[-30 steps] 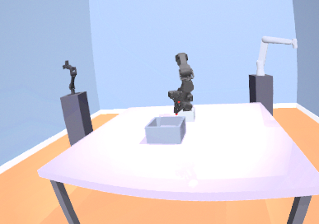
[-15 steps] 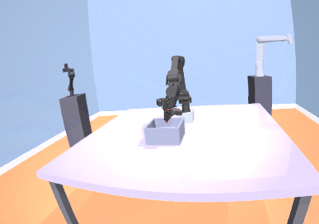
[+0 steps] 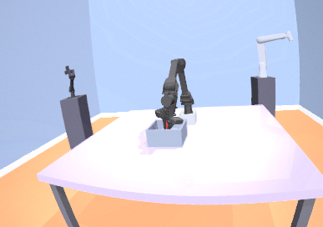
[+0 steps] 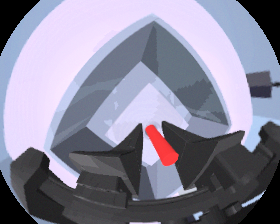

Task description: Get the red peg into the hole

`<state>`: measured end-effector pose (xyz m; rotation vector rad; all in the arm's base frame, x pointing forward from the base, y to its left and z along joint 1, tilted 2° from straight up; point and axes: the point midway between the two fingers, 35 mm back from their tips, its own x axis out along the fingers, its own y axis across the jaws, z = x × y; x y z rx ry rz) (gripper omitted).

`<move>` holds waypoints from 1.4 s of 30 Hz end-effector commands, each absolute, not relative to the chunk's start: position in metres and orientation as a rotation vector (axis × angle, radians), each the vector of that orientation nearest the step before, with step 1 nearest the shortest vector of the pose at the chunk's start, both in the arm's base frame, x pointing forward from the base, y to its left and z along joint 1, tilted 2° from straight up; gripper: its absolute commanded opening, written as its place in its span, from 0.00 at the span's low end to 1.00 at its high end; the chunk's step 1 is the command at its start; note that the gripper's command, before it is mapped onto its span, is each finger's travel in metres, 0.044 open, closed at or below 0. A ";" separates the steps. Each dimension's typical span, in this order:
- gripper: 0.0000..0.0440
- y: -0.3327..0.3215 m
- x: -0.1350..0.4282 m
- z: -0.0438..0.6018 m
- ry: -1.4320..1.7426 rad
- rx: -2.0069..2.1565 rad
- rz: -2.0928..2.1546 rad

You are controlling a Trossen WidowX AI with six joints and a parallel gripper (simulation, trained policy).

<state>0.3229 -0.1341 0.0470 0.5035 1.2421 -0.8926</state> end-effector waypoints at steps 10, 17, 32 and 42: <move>0.78 -0.145 0.354 0.055 1.257 0.511 -0.787; 1.00 -0.141 0.383 0.070 1.247 0.552 -0.709; 1.00 -0.133 0.417 0.094 1.192 0.576 -0.611; 1.00 -0.133 0.418 0.095 1.191 0.576 -0.610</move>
